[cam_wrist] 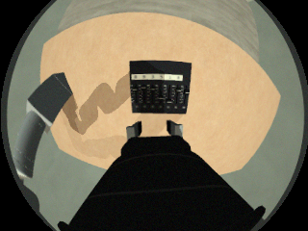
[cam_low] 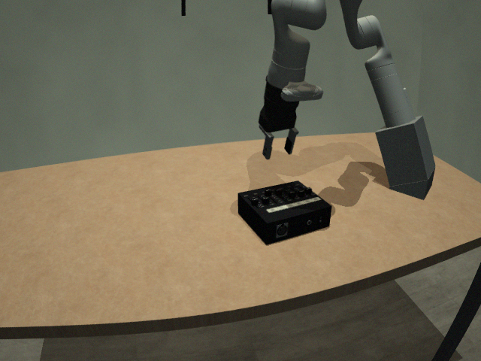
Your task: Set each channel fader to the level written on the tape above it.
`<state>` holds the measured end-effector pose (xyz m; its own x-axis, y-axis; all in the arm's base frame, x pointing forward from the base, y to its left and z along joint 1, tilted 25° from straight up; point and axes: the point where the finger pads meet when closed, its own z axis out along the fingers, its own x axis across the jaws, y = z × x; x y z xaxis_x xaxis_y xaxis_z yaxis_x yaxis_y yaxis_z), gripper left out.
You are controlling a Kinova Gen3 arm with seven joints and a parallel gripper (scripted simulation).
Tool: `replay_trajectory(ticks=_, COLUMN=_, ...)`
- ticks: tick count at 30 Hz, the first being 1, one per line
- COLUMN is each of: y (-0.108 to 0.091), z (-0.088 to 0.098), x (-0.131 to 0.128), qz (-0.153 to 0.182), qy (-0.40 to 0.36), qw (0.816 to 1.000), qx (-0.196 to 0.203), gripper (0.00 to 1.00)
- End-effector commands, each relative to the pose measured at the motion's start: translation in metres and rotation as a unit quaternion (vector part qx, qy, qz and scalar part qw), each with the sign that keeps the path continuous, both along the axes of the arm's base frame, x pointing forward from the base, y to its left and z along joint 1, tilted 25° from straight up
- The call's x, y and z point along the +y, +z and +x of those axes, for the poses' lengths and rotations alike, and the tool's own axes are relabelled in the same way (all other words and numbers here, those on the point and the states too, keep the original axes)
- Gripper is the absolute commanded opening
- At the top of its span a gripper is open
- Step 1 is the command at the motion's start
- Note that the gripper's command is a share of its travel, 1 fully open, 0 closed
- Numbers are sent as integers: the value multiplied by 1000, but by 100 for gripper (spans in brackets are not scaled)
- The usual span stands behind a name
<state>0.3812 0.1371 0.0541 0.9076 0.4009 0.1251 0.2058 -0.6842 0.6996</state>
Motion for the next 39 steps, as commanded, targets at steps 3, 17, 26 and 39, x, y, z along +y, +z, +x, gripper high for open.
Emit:
replay_trajectory(ticks=3, y=0, z=-1, x=0, qz=-1, qy=4, qw=1000, qx=5, gripper=100)
replay_trajectory(ticks=17, y=-8, z=-11, x=-2, qz=-29, qy=64, qw=995, qx=74, gripper=100)
replay_trajectory(ticks=26, y=-16, z=-22, x=-4, qz=-57, qy=138, qw=977, qx=152, gripper=100)
replay_trajectory(ticks=39, y=-24, z=-40, x=-4, qz=-103, qy=285, qw=909, qx=286, gripper=100)
